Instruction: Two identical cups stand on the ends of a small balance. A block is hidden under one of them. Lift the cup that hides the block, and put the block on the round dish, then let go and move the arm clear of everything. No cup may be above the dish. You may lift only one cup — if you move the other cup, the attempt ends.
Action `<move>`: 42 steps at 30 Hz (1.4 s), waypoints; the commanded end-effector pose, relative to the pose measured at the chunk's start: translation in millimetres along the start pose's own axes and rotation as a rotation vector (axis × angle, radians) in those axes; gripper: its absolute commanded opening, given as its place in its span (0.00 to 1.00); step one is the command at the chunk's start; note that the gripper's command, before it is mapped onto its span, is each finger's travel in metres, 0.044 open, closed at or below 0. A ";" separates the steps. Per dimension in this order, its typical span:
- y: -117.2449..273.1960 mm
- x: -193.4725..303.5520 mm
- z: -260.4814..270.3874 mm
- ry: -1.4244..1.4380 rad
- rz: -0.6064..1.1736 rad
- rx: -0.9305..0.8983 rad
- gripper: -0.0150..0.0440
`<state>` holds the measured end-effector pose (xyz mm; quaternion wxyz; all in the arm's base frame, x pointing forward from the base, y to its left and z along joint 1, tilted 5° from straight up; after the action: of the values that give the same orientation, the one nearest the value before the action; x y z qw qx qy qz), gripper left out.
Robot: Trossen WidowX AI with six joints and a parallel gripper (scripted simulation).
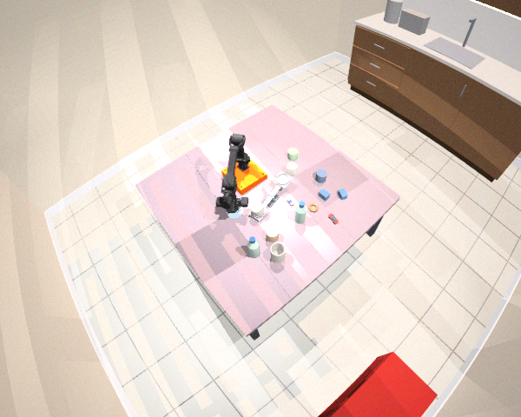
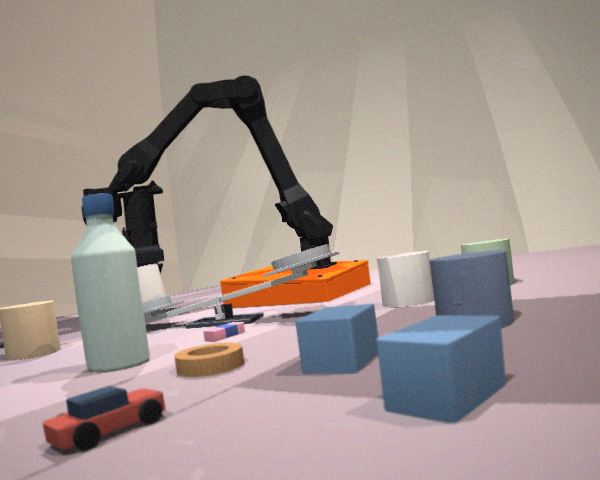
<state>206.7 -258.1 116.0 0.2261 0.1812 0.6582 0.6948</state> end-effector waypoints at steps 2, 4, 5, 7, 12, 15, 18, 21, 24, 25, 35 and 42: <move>-10.0 1.6 0.7 -0.001 0.003 -0.007 0.25; -13.2 1.7 0.8 -0.001 0.003 -0.007 0.25; -14.6 1.8 0.8 -0.001 0.003 -0.007 0.25; -9.9 0.6 0.2 0.002 0.004 -0.002 0.30; -9.9 0.6 0.2 0.002 0.004 -0.002 0.52; -9.9 0.6 0.2 0.002 0.004 -0.002 0.65; -9.9 0.6 0.2 0.002 0.004 -0.002 0.79; -9.9 0.6 0.2 0.002 0.004 -0.002 0.92; 18.0 -0.3 -0.2 0.000 0.004 -0.004 1.00; 33.8 0.3 0.0 -0.001 0.003 -0.005 1.00; 69.0 2.1 0.6 -0.002 0.001 -0.003 1.00; 91.5 4.5 1.5 -0.004 -0.001 0.001 1.00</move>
<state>197.6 -257.3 198.9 0.2283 0.1835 0.6577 0.6940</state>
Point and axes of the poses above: the point midway between the two fingers, 35 mm back from their tips, its own y axis back along the fingers, its own z axis across the jaws, x = y × z, the point moved 10 cm from there along y, back along the fingers, and after that the axes turned 11 degrees about y, right-handed, at the moved point
